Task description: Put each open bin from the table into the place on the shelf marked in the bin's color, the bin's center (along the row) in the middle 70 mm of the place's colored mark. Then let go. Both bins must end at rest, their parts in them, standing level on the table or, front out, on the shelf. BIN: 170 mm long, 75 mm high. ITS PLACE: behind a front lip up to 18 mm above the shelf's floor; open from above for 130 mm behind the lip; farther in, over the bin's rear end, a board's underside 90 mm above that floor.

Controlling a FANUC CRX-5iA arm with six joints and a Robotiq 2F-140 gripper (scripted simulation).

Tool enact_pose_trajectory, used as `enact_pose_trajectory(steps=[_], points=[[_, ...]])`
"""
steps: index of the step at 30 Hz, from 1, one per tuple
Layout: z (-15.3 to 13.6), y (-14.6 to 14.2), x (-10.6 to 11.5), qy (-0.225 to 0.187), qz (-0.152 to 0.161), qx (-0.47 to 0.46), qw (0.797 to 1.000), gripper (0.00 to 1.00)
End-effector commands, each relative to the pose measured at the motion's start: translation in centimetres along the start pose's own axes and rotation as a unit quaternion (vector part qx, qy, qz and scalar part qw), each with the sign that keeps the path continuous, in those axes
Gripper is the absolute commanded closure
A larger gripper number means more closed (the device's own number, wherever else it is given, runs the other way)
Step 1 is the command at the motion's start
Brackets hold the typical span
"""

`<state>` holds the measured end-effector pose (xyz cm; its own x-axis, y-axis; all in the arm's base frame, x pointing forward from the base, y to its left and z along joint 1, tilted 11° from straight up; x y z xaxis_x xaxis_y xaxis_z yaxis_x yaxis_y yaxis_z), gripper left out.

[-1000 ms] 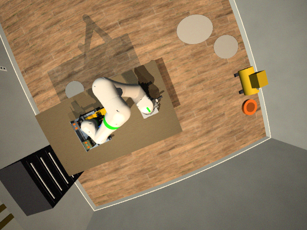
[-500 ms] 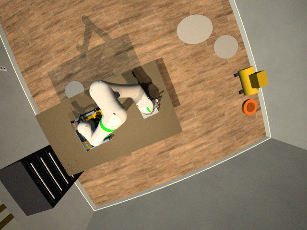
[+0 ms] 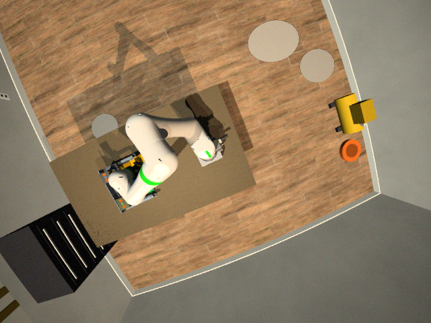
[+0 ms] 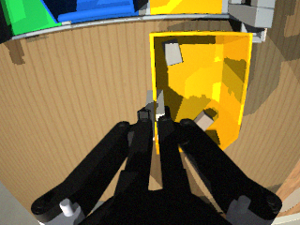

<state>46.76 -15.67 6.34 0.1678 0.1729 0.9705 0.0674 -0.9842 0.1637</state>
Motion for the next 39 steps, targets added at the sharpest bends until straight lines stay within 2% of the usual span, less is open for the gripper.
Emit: enact_pose_trajectory(steps=[1,39], points=[[0.01,0.00,0.02,0.000,0.000,0.000,1.000,1.00],[0.90,0.21,0.14,0.000,0.000,0.000,1.000,1.00]])
Point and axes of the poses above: the point where the finger pads meet when closed, its own x axis back along the fingers, its own y axis across the jaws, z = x × y, the point moved 9 cm from there along x, back along the fingers, and after that the axes turned 13 degrees about x, right-handed, at the moved point
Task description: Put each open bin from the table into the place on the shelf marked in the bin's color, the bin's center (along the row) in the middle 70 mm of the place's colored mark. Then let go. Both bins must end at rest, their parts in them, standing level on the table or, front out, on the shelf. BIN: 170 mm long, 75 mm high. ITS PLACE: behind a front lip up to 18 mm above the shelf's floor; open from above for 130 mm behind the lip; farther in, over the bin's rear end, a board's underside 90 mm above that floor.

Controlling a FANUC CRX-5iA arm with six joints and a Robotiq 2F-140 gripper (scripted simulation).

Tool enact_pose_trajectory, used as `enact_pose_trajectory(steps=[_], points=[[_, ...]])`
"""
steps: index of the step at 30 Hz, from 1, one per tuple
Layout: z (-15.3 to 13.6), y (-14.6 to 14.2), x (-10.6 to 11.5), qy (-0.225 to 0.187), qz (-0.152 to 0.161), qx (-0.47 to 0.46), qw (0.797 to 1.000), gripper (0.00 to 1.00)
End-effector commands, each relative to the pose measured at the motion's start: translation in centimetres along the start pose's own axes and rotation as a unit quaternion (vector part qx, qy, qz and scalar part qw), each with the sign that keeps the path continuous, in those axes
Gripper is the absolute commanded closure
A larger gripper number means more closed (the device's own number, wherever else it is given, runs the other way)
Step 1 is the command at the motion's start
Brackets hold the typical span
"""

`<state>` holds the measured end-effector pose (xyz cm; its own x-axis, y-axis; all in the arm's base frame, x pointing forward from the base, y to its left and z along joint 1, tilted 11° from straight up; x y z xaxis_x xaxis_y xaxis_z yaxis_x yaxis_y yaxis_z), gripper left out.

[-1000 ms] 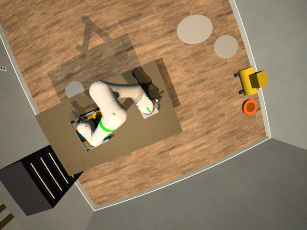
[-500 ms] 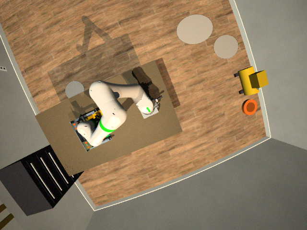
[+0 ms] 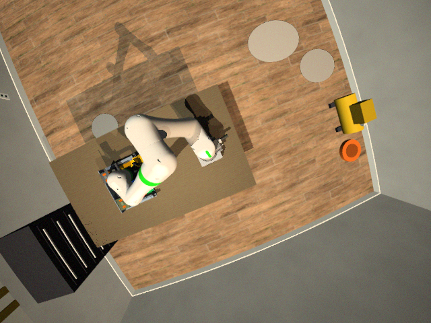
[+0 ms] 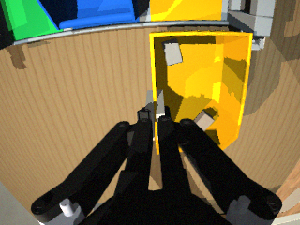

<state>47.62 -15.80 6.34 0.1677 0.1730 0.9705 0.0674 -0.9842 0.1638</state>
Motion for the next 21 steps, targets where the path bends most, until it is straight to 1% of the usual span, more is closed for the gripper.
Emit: enact_pose_trajectory(steps=[1,21], points=[[0.1,0.0,0.0,0.000,0.000,0.000,1.000,1.00],[1.8,0.4,0.3,0.000,0.000,0.000,1.000,1.00]])
Point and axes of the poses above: the point where the finger pads meet when closed, its own x axis back along the fingers, its own y axis across the jaws, z = x × y, the point moved 9 cm from there along x, back along the fingers, and after that the axes turned 13 degrees about x, right-handed, at the moved point
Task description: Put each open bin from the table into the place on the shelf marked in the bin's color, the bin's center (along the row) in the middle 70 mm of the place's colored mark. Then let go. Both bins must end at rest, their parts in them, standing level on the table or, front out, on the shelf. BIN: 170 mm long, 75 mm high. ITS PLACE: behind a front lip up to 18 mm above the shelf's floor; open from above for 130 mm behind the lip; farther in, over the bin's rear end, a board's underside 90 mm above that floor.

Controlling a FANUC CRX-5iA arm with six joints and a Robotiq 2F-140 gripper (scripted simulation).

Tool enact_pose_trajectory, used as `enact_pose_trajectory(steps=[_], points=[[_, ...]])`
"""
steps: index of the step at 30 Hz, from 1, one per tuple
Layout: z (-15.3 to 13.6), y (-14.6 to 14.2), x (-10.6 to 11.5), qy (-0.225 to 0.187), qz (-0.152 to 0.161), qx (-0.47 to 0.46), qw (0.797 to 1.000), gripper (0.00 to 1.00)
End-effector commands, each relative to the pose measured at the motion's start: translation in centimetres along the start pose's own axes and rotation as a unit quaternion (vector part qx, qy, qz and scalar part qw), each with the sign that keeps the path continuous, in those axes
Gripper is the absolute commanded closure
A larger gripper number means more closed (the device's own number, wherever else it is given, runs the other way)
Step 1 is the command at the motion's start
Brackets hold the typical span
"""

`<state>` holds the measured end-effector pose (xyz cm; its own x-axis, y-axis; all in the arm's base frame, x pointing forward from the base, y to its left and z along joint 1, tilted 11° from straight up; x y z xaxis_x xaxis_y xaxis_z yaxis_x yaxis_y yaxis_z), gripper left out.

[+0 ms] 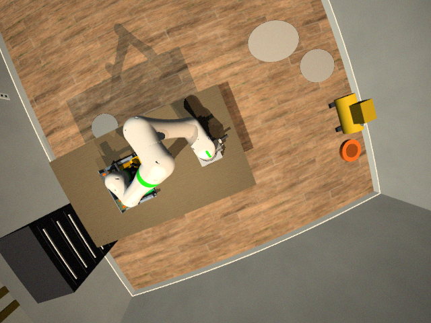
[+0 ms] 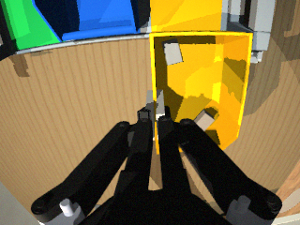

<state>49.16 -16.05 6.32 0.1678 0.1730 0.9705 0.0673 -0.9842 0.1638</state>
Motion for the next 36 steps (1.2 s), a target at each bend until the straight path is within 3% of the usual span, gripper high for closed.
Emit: enact_pose_trajectory(steps=[1,36], points=[[0.4,0.1,0.1,0.000,0.000,0.000,1.000,1.00],[4.0,0.9,0.6,0.000,0.000,0.000,1.000,1.00]])
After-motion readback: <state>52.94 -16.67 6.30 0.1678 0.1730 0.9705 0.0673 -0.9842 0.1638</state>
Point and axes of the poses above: the point where the finger pads meet when closed, its own x axis back along the fingers, its own y axis across the jaws, z = x × y, the point moved 9 cm from there along x, back along the fingers, and after that the axes turned 13 degrees about x, right-handed, at the moved point
